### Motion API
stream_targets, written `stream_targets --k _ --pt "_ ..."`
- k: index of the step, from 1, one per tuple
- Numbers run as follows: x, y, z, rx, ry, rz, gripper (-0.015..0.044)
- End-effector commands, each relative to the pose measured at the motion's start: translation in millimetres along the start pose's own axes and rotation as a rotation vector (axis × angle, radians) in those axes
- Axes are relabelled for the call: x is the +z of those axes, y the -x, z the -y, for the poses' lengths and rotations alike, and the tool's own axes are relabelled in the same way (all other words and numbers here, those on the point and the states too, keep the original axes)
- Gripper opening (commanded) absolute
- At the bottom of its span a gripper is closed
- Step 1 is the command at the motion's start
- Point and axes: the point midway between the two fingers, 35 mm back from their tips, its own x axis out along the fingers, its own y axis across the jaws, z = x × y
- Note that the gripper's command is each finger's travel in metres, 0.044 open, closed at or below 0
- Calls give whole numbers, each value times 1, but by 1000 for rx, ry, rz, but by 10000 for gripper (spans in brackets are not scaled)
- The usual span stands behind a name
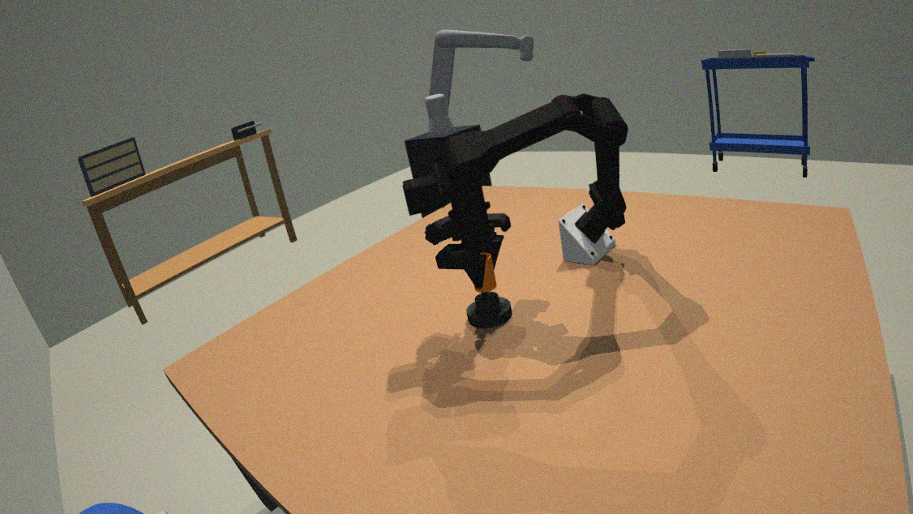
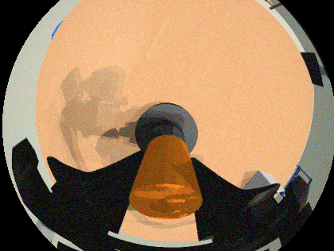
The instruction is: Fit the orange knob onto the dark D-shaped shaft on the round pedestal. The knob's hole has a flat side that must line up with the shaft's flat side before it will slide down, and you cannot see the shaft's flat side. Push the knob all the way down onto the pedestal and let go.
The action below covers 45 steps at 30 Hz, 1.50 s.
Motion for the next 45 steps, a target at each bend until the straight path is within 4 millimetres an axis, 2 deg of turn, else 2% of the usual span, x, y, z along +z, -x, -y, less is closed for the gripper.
stream_targets --k 1,5,24,30,45 --pt "0 3 1 -1 -93 5 0" --pt "0 2 0 0 -181 5 0" --pt "5 3 -6 0 -181 5 0" --pt "4 -2 -6 0 -181 5 0" --pt "4 -1 -5 0 -181 5 0"
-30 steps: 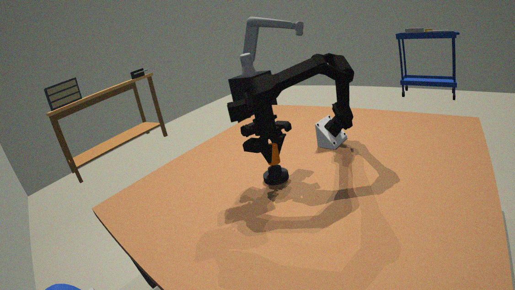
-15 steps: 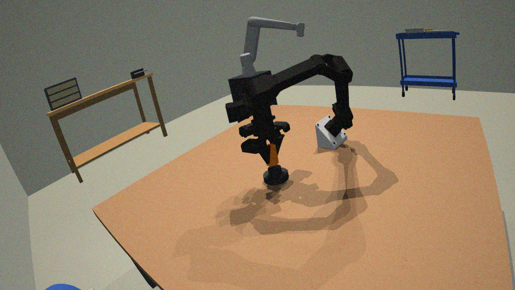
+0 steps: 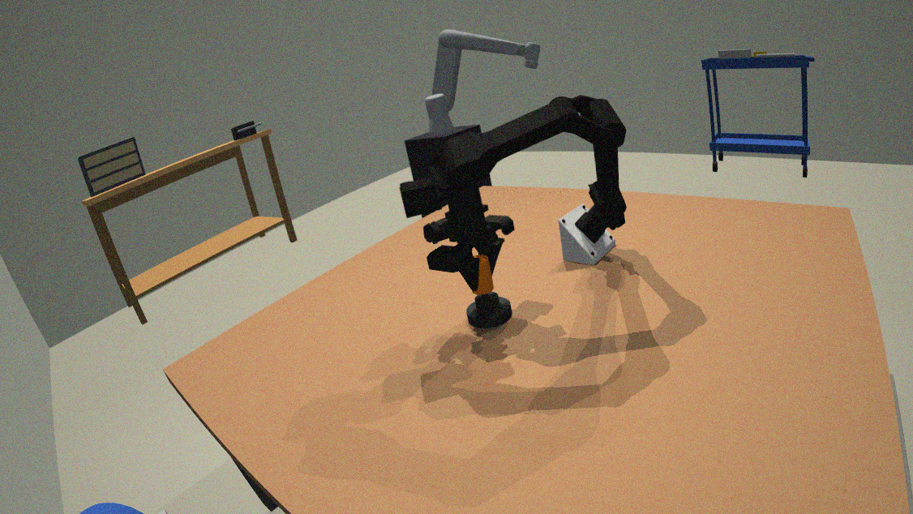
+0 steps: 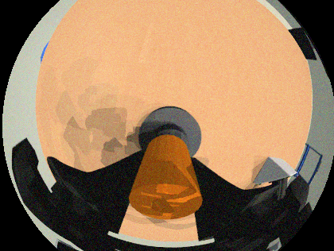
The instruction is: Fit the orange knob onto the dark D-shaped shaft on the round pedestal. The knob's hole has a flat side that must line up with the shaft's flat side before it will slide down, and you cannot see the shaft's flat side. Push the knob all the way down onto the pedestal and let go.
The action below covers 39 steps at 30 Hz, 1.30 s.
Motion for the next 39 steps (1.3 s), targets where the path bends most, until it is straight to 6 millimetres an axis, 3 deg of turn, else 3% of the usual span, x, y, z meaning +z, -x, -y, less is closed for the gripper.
stream_targets --k 1,7,13,39 --pt "0 2 1 2 -3 0 0" --pt "-1 5 2 2 -28 0 0" --pt "-4 4 5 2 -213 0 0" --pt "0 5 -1 2 -212 0 0"
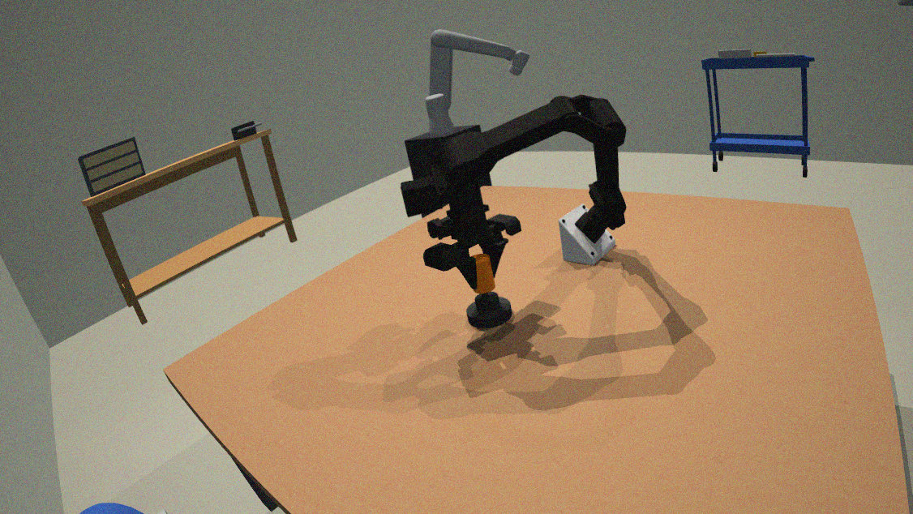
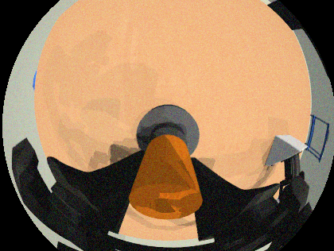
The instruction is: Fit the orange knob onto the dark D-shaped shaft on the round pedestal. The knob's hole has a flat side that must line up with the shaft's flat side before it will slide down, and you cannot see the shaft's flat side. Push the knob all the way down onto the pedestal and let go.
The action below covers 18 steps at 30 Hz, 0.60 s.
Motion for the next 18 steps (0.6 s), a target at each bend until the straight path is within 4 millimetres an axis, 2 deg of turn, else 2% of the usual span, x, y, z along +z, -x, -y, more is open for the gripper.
stream_targets --k 1,18 --pt "0 4 -4 7 -1 5 0" --pt "0 -2 -2 7 -1 4 0"
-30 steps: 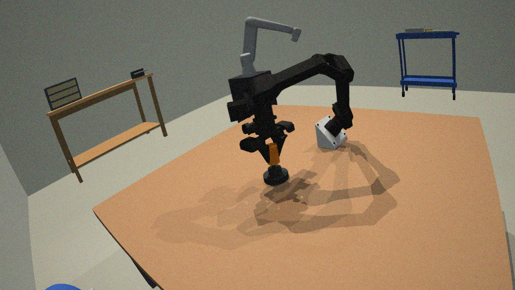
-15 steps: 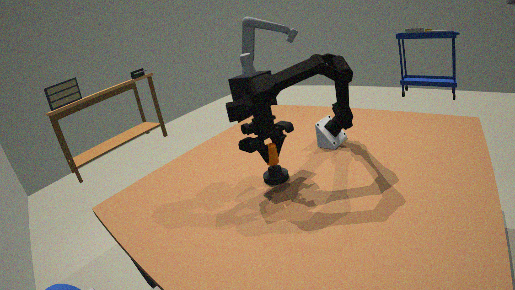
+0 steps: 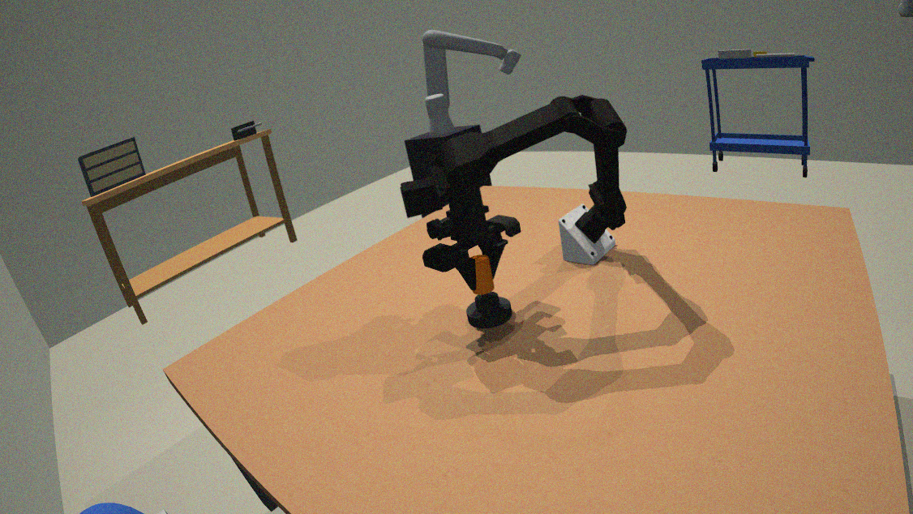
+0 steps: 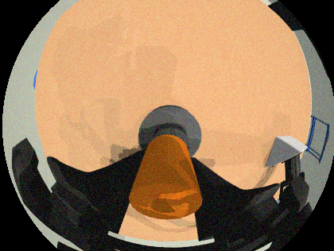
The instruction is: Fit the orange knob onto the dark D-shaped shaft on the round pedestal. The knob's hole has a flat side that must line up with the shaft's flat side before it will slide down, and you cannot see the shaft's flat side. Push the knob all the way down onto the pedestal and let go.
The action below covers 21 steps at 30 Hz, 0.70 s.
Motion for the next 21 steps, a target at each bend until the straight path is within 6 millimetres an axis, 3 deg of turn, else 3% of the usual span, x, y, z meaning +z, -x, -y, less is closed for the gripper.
stream_targets --k 1,7,13,21 --pt "0 1 1 3 -4 -2 0" --pt "0 5 3 3 -13 -2 0" --pt "-1 4 6 2 -203 -2 0" --pt "-1 3 7 2 -214 -2 0"
